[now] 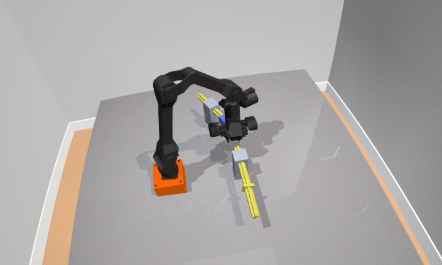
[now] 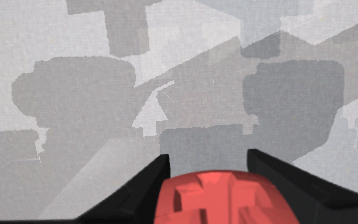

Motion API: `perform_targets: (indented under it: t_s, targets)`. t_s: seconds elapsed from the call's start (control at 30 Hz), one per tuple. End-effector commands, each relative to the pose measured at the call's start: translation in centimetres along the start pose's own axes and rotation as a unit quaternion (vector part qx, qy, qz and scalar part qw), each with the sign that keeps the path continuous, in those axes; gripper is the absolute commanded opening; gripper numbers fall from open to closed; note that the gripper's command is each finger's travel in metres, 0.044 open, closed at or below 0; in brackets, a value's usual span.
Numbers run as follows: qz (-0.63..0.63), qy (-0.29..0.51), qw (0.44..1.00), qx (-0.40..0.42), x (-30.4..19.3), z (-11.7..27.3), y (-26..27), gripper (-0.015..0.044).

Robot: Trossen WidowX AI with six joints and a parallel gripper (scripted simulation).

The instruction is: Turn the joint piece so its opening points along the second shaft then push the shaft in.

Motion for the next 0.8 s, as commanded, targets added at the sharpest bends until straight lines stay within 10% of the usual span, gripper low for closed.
perform_targets:
  t_s: [0.0, 0.3, 0.77]
  targets:
    - [0.000, 0.000, 1.000, 0.000, 0.00, 0.00, 0.00, 0.0000]
    - [0.000, 0.000, 1.000, 0.000, 0.00, 0.00, 0.00, 0.0000]
    - [0.000, 0.000, 1.000, 0.000, 0.00, 0.00, 0.00, 0.0304]
Point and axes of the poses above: the point midway between the two fingers, 35 mm back from their tips, its own z axis back along the fingers, its own y axis across the jaws, x = y × z, the point moved 10 cm from there along z, back along the fingers, and after that the axes turned 7 degrees about -z, right-handed, at the moved point
